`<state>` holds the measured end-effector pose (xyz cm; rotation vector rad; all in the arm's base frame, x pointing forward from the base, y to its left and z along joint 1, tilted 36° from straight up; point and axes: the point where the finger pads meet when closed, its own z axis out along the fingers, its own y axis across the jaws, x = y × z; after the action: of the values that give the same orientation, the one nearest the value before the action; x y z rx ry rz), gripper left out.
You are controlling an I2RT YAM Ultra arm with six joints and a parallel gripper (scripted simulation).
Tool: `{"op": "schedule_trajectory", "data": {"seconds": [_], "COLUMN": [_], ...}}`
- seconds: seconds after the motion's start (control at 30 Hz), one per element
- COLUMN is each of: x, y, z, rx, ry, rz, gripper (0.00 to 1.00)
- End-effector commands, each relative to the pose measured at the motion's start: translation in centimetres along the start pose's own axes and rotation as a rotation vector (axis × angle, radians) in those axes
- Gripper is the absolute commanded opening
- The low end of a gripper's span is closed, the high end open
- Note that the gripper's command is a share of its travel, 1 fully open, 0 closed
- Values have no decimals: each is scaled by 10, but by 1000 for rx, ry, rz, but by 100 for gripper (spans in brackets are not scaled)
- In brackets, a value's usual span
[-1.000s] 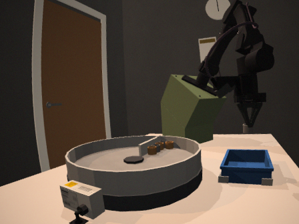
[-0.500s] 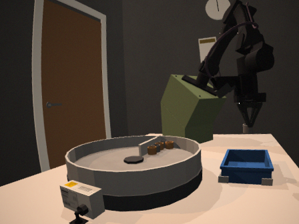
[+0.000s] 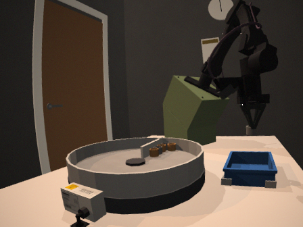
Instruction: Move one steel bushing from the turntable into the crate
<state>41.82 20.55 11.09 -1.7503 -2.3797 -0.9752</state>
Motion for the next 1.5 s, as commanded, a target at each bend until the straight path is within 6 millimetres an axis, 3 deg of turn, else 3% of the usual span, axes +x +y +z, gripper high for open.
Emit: {"op": "schedule_trajectory", "data": {"seconds": [0.0,0.13,0.2,1.47], "x": [-3,-5,-2,-1], "y": [4,-3,7,8], "z": [-9,-7,-11,-7], "rx": [-16,-9,-32,-36], "ry": [-18,-20,-17,-14], "rz": [5,8,-1,-4], "gripper": [0,0,0,0]}}
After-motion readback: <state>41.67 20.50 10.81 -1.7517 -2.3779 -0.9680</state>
